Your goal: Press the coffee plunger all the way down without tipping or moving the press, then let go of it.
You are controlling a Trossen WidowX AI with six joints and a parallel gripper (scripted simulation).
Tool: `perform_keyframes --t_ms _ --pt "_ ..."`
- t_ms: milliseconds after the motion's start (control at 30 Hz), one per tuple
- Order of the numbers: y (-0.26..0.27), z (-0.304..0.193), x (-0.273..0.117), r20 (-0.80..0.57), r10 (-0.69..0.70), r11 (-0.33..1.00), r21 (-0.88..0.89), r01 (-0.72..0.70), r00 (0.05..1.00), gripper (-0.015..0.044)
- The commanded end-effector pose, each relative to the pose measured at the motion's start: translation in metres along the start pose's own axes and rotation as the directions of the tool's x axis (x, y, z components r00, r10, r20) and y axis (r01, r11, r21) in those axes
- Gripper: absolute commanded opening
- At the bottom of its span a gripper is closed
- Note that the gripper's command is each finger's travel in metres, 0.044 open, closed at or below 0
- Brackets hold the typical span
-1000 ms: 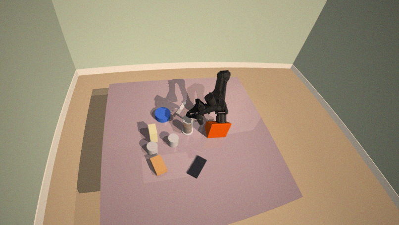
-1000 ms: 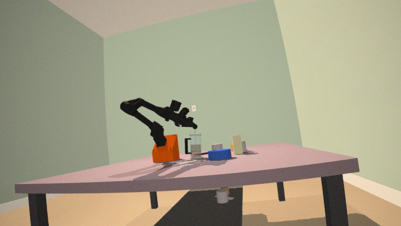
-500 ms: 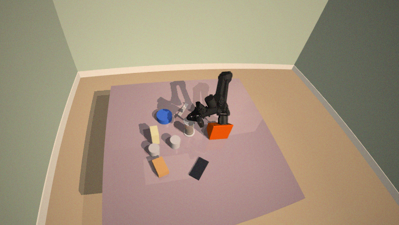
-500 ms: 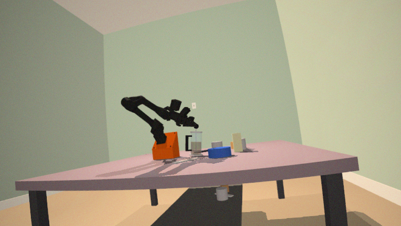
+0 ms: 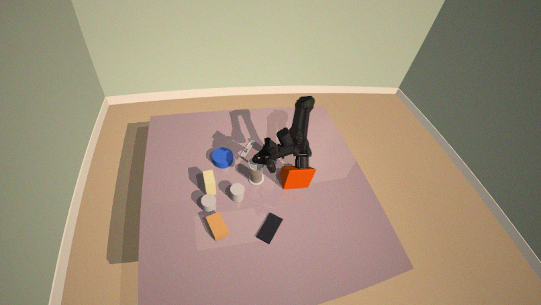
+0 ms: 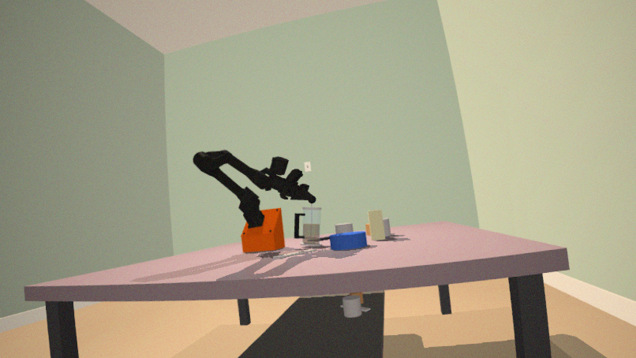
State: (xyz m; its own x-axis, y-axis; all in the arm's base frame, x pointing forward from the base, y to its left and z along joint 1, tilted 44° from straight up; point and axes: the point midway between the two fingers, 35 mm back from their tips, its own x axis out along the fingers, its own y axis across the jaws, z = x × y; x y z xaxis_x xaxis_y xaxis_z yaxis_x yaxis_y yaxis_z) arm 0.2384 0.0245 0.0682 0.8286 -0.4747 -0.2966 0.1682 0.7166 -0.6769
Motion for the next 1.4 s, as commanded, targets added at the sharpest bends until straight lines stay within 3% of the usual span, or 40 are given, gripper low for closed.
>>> perform_keyframes --t_ms 0,267,667,1133,1367 --pt "0.000 0.000 0.000 0.000 0.000 1.000 0.000 0.000 1.000 0.0126" --pt "0.000 0.000 0.000 0.000 0.000 1.000 0.000 0.000 1.000 0.0126" --pt "0.000 0.000 0.000 0.000 0.000 1.000 0.000 0.000 1.000 0.0440" --pt "0.013 0.020 -0.009 0.007 0.039 0.997 -0.063 -0.039 0.999 0.0440" --pt "0.009 0.040 -0.038 -0.029 0.025 0.999 -0.029 -0.026 0.999 0.0440"
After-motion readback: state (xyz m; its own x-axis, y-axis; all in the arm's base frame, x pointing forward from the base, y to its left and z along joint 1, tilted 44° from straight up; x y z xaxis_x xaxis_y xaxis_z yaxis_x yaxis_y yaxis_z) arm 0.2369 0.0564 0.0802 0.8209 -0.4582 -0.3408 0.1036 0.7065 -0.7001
